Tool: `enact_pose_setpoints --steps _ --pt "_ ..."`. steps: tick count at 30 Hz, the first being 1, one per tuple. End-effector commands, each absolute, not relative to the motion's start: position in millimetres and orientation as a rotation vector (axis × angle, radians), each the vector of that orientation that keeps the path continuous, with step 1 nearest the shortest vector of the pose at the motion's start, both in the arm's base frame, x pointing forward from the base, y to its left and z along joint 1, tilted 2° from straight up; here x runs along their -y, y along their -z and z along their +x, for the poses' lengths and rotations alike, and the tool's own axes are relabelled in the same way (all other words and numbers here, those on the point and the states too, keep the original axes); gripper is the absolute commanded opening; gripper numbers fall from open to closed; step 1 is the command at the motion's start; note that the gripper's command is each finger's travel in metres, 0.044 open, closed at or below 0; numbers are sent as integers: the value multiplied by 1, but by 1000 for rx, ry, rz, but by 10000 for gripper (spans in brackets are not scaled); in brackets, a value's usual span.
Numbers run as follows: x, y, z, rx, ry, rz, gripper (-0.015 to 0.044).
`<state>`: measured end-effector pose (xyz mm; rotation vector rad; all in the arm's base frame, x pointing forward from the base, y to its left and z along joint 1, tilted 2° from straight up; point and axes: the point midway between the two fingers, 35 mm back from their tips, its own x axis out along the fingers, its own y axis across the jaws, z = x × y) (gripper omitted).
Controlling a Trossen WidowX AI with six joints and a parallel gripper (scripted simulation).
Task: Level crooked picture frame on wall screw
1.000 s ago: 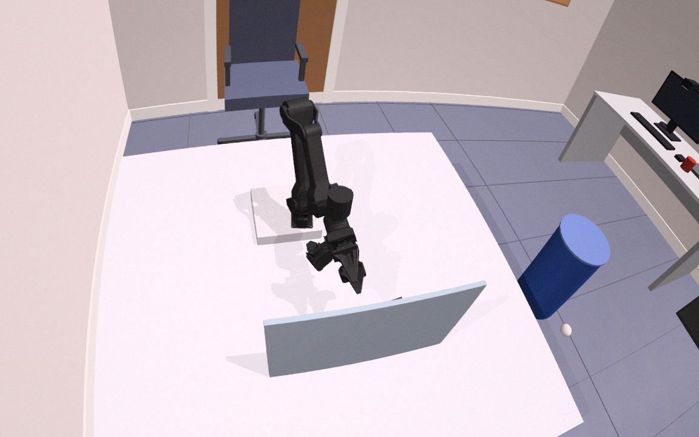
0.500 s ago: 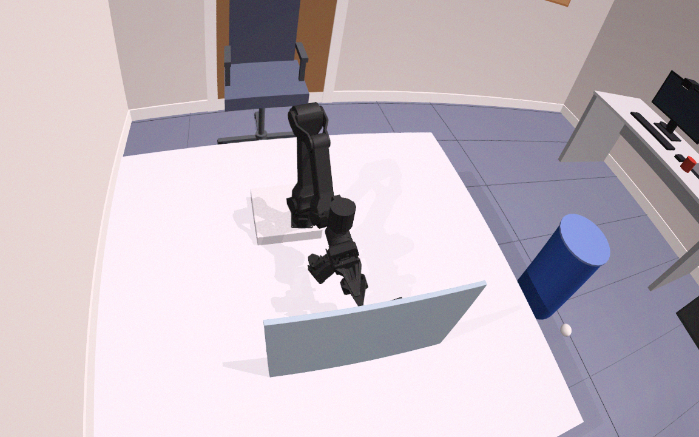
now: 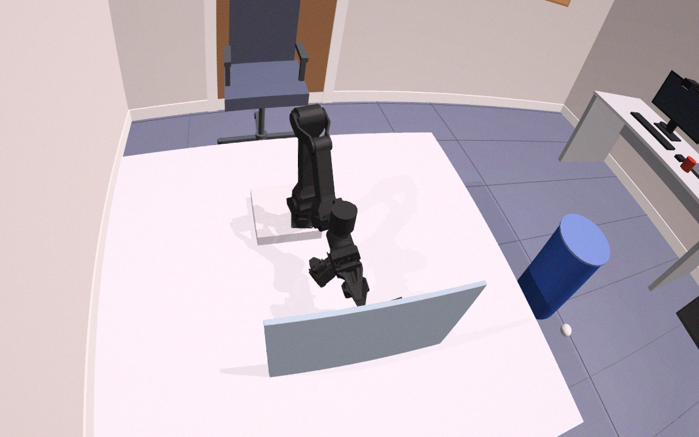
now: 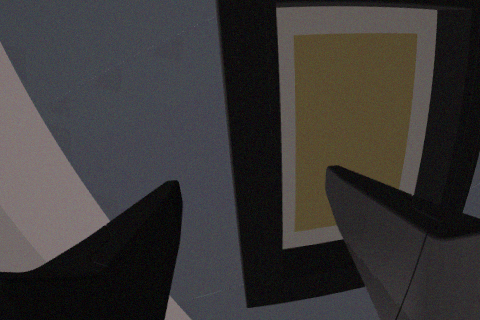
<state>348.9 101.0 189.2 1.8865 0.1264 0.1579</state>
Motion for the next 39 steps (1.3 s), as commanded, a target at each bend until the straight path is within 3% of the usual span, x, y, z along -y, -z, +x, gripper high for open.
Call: enact_pose_setpoints --steps 1,31,37,39 --pt "-102 -190 356 -127 -160 1886 260" --pt "-106 -191 379 -126 -163 1886 260" --pt "-106 -191 379 -126 -163 1886 103" --pt "-106 -191 379 -126 -163 1886 89"
